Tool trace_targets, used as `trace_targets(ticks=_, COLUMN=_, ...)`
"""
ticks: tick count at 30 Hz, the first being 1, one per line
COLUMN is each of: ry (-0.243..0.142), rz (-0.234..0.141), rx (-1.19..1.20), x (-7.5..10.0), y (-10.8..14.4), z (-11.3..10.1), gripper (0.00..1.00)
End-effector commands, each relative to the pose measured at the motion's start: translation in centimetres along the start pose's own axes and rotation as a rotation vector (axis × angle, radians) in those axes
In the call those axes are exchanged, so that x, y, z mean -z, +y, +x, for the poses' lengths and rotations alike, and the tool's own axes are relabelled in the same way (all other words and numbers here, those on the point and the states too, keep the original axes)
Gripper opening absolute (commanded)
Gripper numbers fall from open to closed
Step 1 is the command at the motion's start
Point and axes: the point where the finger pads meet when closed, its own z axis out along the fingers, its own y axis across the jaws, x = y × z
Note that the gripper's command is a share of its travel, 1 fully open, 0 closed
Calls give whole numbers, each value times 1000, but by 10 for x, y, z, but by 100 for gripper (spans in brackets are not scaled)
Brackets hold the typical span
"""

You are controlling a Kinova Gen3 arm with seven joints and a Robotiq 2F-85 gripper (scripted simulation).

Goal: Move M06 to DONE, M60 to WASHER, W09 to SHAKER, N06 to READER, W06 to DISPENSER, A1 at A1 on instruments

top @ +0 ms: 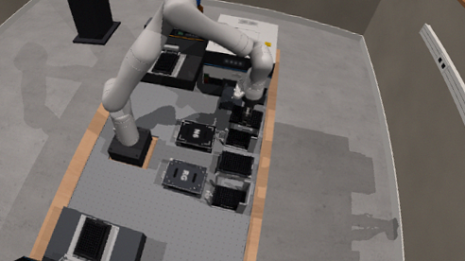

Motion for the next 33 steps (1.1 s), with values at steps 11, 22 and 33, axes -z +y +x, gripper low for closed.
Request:
trace_targets(ticks=11, ry=-2, rz=-1, rx=0, x=-15, y=0, z=0, gripper=94)
trace_targets(ticks=22, ry=-2, rz=-1, rx=0, x=-27, y=0, z=-1, gripper=94)
trace_targets(ticks=33, ry=-2, rz=-1, rx=0, x=-40, y=0, z=-1, gripper=94)
